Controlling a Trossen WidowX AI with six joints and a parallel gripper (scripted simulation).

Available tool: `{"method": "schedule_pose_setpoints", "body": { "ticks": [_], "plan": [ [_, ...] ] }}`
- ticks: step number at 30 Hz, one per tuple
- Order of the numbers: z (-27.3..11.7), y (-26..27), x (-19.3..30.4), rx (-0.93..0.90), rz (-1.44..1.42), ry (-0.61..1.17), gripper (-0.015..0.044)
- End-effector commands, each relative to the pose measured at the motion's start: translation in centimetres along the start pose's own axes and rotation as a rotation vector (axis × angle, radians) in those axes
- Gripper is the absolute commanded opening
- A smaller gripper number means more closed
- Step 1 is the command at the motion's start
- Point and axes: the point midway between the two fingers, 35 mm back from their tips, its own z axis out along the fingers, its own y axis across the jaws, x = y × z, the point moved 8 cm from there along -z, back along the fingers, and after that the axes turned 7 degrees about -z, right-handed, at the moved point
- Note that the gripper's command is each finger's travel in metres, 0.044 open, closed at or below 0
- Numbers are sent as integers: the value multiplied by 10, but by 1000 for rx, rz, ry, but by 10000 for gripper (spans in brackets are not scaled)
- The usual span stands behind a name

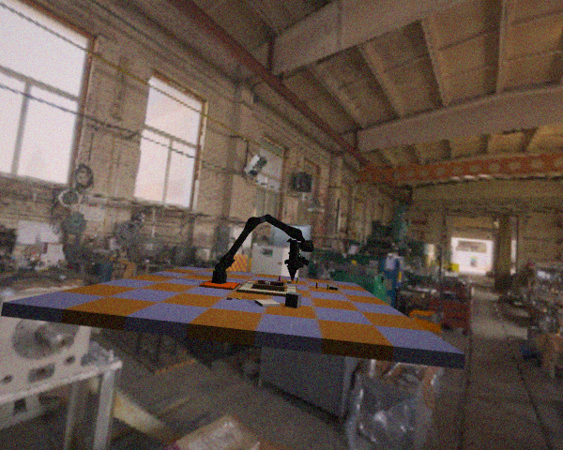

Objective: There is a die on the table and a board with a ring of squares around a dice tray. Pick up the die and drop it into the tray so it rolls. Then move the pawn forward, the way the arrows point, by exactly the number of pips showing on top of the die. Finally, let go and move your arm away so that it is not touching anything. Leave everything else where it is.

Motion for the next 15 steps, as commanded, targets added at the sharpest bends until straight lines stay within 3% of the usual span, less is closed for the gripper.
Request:
{"method": "schedule_pose_setpoints", "body": {
  "ticks": [1, 15],
  "plan": [
    [17, 0, 0, 2, 6, 8, 0],
    [29, 0, 0, 2, 6, 8, 0]
  ]
}}
